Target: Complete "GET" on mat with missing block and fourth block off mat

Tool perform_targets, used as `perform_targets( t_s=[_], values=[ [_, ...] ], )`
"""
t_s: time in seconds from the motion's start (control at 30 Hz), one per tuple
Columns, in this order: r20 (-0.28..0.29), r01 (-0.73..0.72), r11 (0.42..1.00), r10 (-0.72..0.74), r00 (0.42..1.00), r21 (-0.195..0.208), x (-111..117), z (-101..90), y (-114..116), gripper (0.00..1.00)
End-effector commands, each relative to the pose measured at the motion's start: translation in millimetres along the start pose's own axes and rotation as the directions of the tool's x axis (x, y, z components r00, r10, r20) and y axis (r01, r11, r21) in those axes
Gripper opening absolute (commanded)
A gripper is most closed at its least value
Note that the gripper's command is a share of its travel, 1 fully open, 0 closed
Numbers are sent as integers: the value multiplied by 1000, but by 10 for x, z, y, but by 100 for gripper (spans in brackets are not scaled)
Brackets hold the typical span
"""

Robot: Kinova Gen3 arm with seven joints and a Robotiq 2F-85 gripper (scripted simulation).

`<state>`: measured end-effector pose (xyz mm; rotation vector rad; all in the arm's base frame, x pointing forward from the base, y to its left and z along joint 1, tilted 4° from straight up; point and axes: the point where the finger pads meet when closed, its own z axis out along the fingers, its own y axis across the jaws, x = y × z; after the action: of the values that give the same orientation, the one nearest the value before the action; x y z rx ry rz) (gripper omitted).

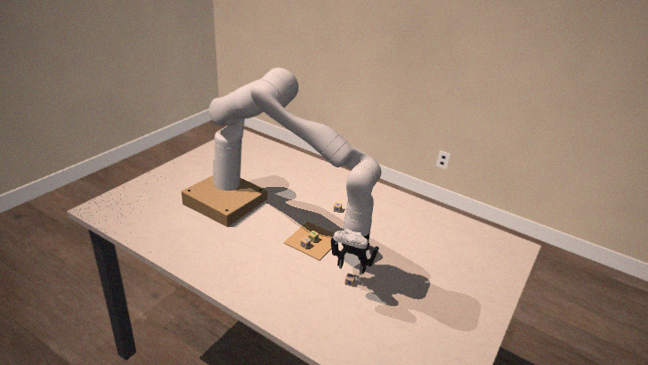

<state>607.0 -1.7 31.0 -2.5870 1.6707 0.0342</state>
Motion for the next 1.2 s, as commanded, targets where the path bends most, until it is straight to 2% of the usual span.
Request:
perform_targets(
  t_s=[0.0,0.43,1.17],
  values=[
    [-3,-1,1000,1,1000,-3,-3,74,8,62],
    [-3,-1,1000,1,1000,-4,0,144,10,62],
    [-3,-1,1000,1,1000,-4,0,148,9,62]
  ],
)
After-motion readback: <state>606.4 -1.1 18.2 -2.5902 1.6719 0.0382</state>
